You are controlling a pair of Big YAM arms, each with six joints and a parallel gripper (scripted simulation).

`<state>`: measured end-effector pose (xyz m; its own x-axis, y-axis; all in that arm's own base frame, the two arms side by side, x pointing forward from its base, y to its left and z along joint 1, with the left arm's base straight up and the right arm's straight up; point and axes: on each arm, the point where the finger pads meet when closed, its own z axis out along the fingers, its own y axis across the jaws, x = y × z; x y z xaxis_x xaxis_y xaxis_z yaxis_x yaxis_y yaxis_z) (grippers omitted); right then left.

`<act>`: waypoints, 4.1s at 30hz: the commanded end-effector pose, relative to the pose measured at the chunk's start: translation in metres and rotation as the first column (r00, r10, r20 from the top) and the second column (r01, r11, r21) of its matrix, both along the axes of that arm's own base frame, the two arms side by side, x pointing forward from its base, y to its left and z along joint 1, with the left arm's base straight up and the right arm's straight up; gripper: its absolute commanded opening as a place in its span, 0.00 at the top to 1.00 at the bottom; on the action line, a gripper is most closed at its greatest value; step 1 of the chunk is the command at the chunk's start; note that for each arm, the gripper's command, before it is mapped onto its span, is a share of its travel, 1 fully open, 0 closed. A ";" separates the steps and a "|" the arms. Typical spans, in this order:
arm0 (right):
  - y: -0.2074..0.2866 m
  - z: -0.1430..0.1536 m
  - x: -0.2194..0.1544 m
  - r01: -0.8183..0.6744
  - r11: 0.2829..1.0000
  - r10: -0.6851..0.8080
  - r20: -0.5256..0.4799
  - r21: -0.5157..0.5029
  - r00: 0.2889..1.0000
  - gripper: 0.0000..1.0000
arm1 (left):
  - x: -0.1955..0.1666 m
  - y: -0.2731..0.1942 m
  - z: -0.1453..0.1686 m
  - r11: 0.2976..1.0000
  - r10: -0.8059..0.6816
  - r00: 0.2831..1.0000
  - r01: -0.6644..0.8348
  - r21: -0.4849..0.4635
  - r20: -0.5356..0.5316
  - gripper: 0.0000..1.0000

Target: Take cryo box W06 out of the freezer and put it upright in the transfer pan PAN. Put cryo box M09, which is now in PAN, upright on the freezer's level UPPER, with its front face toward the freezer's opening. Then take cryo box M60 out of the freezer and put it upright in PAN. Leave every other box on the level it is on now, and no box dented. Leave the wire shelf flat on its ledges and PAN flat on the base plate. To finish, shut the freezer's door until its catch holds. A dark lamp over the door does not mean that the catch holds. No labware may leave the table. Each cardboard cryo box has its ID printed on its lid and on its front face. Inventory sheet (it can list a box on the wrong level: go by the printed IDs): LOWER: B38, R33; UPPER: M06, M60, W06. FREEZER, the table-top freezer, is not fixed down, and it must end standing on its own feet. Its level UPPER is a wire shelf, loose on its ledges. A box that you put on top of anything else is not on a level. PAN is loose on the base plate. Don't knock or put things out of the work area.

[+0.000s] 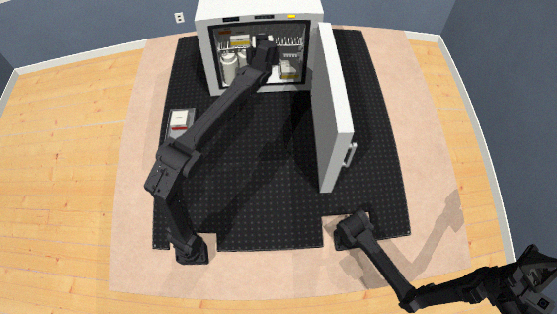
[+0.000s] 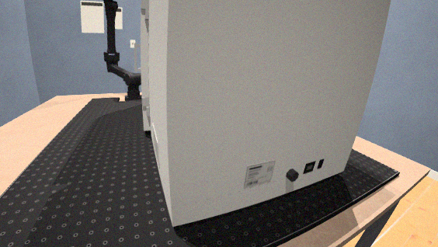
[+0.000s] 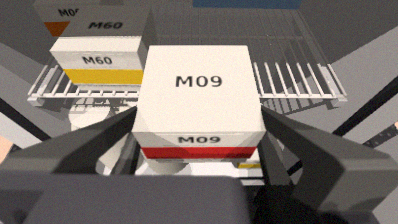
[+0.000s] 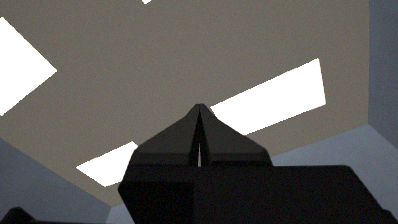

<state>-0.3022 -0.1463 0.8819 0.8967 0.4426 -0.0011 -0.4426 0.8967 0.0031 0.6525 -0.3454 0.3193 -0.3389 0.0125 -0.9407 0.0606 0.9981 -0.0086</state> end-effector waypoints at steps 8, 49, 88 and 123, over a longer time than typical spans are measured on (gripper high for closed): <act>0.007 0.003 0.013 0.010 1.000 -0.011 -0.026 -0.016 1.000 1.00 | 0.029 -0.001 0.031 1.000 0.002 0.999 -0.002 -0.010 0.041 0.23; 0.007 0.003 0.013 0.010 1.000 -0.011 -0.026 -0.016 1.000 1.00 | 0.090 -0.002 0.031 1.000 0.002 0.999 -0.002 -0.008 0.043 0.23; 0.007 0.003 0.013 0.010 1.000 -0.011 -0.026 -0.016 1.000 1.00 | 0.087 -0.012 0.000 1.000 -0.014 0.999 0.014 -0.001 0.032 0.12; 0.007 0.003 0.013 0.010 1.000 -0.011 -0.026 -0.016 1.000 1.00 | 0.054 -0.010 0.011 1.000 -0.010 0.999 0.011 -0.022 0.038 0.12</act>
